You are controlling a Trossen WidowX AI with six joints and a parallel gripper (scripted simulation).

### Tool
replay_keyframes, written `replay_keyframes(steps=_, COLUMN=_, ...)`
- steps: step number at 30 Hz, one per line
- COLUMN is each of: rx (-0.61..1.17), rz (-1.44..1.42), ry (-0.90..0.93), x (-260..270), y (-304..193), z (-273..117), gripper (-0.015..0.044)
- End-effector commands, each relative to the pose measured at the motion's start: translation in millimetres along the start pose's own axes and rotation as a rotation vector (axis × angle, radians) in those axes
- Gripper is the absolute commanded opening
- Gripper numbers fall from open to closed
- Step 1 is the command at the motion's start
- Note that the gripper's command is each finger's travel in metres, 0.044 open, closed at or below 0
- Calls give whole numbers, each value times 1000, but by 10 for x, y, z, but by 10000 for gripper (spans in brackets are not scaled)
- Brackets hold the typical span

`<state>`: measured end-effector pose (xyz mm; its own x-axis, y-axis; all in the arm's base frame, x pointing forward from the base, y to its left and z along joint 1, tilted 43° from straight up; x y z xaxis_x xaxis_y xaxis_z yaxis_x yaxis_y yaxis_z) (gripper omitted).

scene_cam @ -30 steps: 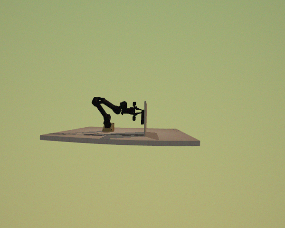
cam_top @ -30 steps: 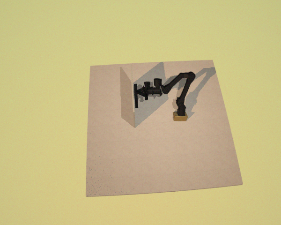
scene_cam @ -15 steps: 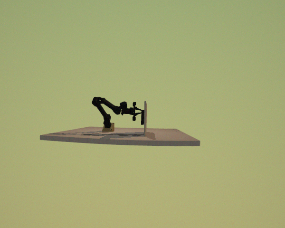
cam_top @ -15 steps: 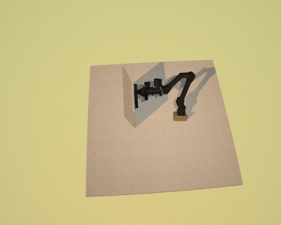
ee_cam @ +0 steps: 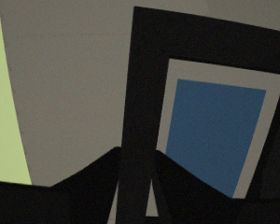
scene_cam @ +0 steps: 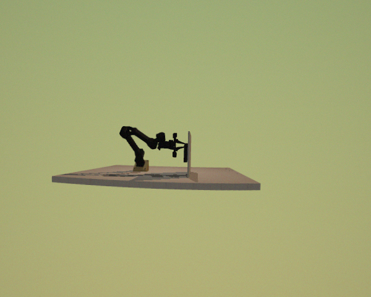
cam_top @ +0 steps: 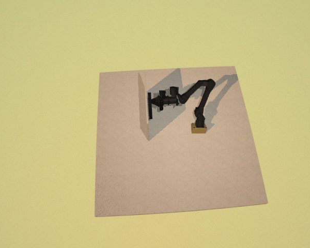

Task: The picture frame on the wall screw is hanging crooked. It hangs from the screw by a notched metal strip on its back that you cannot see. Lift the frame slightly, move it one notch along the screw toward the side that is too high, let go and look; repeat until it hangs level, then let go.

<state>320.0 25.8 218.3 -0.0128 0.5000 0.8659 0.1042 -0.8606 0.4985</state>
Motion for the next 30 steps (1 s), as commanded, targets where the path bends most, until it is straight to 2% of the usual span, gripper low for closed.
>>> replay_keyframes(steps=1, rx=-1, rz=-48, ry=1, x=-3, y=2, z=0, gripper=0)
replay_keyframes(steps=20, rx=-2, rz=-142, ry=1, x=-2, y=-1, z=-1, gripper=0)
replay_keyframes(steps=30, rx=0, rz=-125, ry=2, x=-1, y=-2, z=0, gripper=260)
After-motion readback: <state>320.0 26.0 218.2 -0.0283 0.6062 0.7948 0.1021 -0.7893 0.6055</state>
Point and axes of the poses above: the point midway between the two fingers, 35 mm back from their tips, its own z axis out along the fingers, its own x axis across the jaws, y = z × x, the point moved 5 cm from there along -z, back along the fingers, and after that the axes turned 6 degrees about z, right-handed, at the moved point
